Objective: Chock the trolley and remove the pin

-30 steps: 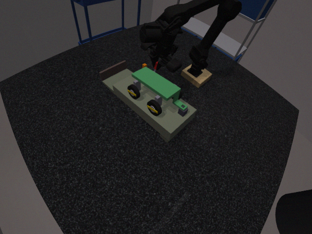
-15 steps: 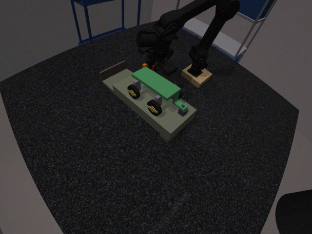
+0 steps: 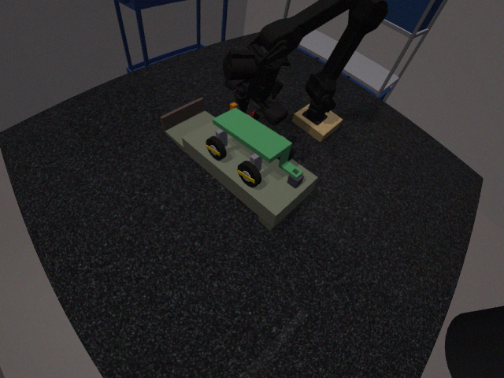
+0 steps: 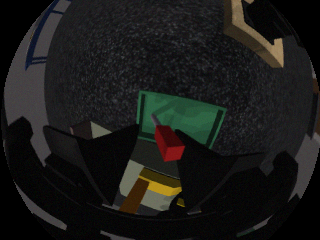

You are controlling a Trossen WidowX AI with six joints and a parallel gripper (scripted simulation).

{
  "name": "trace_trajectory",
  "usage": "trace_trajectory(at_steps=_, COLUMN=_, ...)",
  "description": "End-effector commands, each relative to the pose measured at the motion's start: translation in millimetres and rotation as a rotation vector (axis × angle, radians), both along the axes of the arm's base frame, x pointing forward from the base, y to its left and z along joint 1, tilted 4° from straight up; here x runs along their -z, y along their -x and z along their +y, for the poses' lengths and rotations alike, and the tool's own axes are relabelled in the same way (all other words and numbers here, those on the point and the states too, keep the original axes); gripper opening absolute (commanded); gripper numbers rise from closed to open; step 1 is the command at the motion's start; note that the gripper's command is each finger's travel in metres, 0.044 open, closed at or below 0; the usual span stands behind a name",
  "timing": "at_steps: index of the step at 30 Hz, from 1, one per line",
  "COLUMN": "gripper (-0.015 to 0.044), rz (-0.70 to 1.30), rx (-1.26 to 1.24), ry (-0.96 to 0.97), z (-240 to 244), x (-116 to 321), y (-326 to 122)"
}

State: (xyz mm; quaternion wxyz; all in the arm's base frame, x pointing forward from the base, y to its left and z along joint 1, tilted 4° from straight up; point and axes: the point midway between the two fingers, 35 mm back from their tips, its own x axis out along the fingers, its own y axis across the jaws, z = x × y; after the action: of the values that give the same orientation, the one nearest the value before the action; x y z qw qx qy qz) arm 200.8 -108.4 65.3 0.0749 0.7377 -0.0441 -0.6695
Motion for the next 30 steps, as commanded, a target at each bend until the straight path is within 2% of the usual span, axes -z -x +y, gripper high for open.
trace_trajectory(at_steps=1, gripper=0.019, rz=-0.001, rx=0.003, ry=0.006, z=3, x=1, y=0)
trace_trajectory(at_steps=30, gripper=0.019, rz=-0.001, rx=0.003, ry=0.004, z=22, x=12, y=0)
